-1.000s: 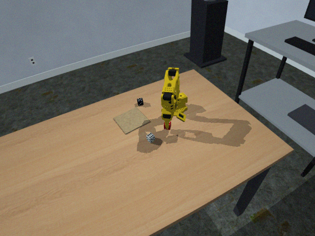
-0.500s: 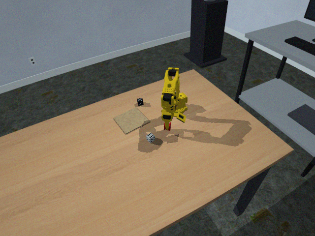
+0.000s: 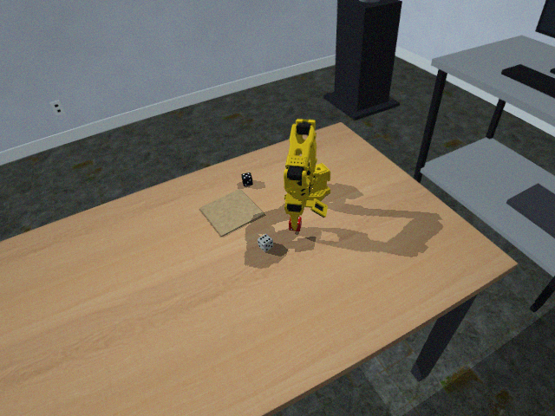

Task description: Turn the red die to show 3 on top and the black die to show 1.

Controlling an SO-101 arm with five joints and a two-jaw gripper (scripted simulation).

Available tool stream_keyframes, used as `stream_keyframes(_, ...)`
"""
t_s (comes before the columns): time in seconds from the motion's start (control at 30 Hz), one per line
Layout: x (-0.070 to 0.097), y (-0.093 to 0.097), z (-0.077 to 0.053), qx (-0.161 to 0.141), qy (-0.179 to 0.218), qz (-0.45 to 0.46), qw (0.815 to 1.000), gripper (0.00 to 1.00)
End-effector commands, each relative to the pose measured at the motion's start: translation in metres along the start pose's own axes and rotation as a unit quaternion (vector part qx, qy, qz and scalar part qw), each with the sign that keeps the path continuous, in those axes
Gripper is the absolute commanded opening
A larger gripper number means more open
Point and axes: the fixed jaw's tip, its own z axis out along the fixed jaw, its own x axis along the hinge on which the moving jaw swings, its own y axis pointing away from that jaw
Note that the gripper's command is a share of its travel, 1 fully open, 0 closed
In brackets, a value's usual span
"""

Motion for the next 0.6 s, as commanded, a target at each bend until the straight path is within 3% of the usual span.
stream_keyframes(0.0,-0.0015,-0.0033,0.0005,0.011,-0.001,-0.002,1.0,0.0)
stream_keyframes(0.57,-0.0015,-0.0033,0.0054,0.011,-0.001,-0.002,1.0,0.0)
